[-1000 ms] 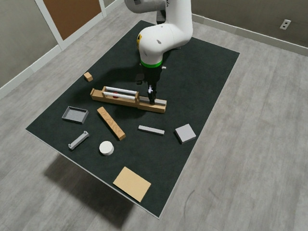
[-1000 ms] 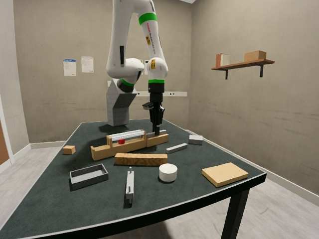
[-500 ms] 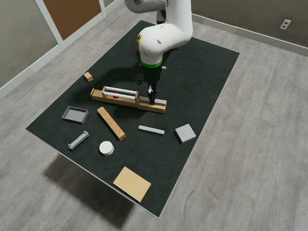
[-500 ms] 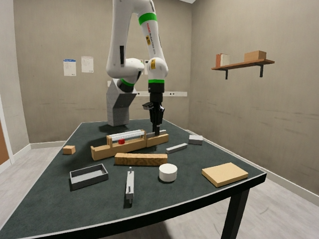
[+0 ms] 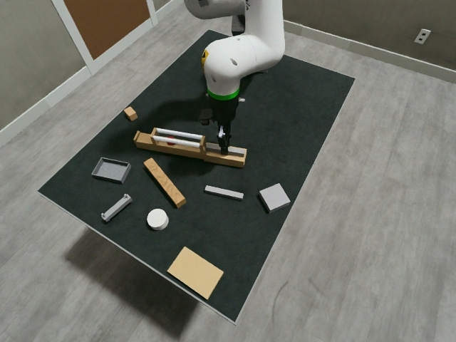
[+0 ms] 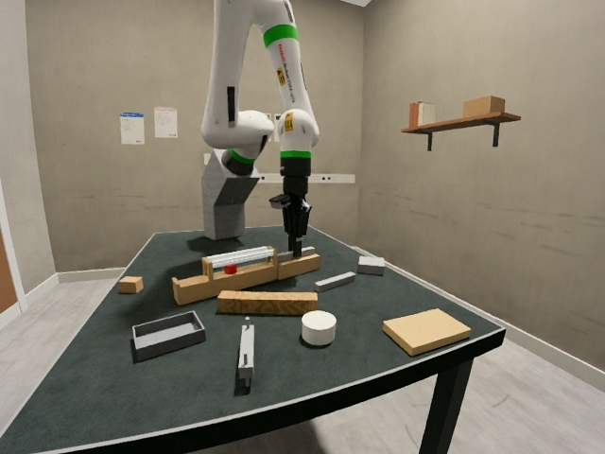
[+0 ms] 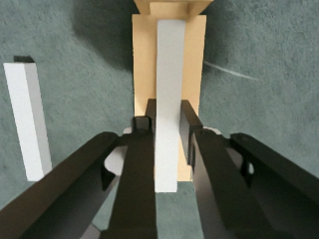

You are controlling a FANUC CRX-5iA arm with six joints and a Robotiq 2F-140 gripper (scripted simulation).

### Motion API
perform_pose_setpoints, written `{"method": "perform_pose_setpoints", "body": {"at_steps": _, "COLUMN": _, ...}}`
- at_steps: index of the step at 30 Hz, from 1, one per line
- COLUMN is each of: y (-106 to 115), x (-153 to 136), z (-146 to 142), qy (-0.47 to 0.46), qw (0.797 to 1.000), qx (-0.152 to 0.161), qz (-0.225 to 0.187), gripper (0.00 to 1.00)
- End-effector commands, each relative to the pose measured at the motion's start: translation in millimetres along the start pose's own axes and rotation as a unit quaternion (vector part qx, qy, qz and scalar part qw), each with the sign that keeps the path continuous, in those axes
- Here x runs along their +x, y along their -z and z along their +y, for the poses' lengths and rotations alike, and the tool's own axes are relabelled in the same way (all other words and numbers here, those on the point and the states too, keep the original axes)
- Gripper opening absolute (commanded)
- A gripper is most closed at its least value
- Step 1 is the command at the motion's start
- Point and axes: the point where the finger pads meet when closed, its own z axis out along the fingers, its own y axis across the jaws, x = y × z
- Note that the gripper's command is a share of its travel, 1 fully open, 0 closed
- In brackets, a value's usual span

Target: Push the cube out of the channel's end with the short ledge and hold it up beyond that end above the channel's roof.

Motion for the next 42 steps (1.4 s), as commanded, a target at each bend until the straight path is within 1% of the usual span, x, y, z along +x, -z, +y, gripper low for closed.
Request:
{"method": "perform_pose_setpoints", "body": {"at_steps": 1, "y": 0.3, "x": 4.7, "z": -0.6, "qy": 0.0, "qw": 1.0, "qx": 0.0, "qz": 0.0, "gripper": 0.1}}
{"method": "perform_pose_setpoints", "body": {"at_steps": 13, "y": 0.3, "x": 37.9, "z": -0.9, "qy": 0.0, "qw": 1.0, "qx": 0.0, "qz": 0.0, "gripper": 0.1}}
{"method": "perform_pose_setpoints", "body": {"at_steps": 15, "y": 0.3, "x": 37.9, "z": -0.9, "qy": 0.0, "qw": 1.0, "qx": 0.0, "qz": 0.0, "gripper": 0.1}}
{"method": "perform_pose_setpoints", "body": {"at_steps": 23, "y": 0.3, "x": 56.1, "z": -1.1, "qy": 0.0, "qw": 1.0, "qx": 0.0, "qz": 0.0, "gripper": 0.1}}
{"method": "perform_pose_setpoints", "body": {"at_steps": 29, "y": 0.3, "x": 61.8, "z": -1.2, "qy": 0.0, "qw": 1.0, "qx": 0.0, "qz": 0.0, "gripper": 0.1}}
{"method": "perform_pose_setpoints", "body": {"at_steps": 42, "y": 0.3, "x": 62.2, "z": -1.2, "qy": 0.0, "qw": 1.0, "qx": 0.0, "qz": 0.0, "gripper": 0.1}}
